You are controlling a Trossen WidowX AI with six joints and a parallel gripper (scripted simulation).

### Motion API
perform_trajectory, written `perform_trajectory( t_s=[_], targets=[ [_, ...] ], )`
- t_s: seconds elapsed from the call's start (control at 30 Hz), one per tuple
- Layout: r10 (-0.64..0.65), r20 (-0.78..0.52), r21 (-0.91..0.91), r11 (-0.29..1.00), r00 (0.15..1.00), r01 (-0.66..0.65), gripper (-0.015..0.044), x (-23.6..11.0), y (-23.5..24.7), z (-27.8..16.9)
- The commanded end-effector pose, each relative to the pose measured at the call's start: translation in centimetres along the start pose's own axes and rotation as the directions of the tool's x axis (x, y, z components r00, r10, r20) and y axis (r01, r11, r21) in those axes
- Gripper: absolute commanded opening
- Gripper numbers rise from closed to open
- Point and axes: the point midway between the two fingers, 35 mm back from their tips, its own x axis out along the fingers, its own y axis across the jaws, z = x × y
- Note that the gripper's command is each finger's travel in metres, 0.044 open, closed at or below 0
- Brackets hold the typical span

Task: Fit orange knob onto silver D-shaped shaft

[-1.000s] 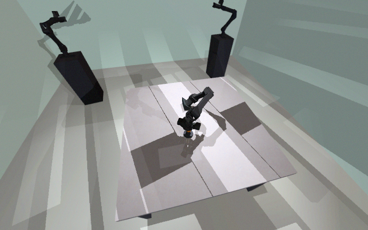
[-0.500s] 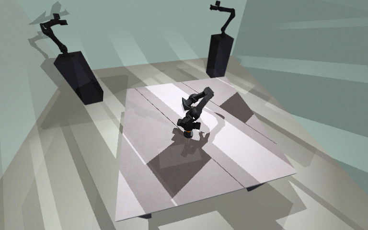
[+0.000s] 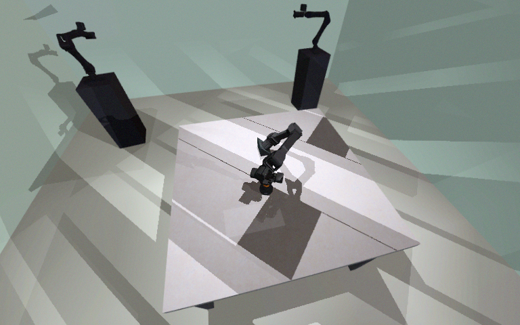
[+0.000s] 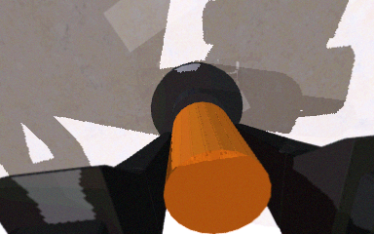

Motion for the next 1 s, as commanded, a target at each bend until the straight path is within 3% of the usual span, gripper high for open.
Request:
perform_trajectory(
  t_s=[0.0, 0.17, 0.37, 0.97],
  targets=[
    [0.003, 0.000, -0.007, 1.000, 1.000, -0.003, 0.0000, -0.26, 0.12, 0.06],
    [0.003, 0.000, -0.033, 0.999, 1.000, -0.003, 0.0000, -0.44, 0.15, 0.13],
    [0.003, 0.000, -0.215, 0.977, 1.000, -0.003, 0.0000, -0.22, 0.05, 0.08],
    [0.003, 0.000, -0.215, 0.977, 1.000, -0.003, 0.0000, 0.05, 0.13, 0.14]
  ],
)
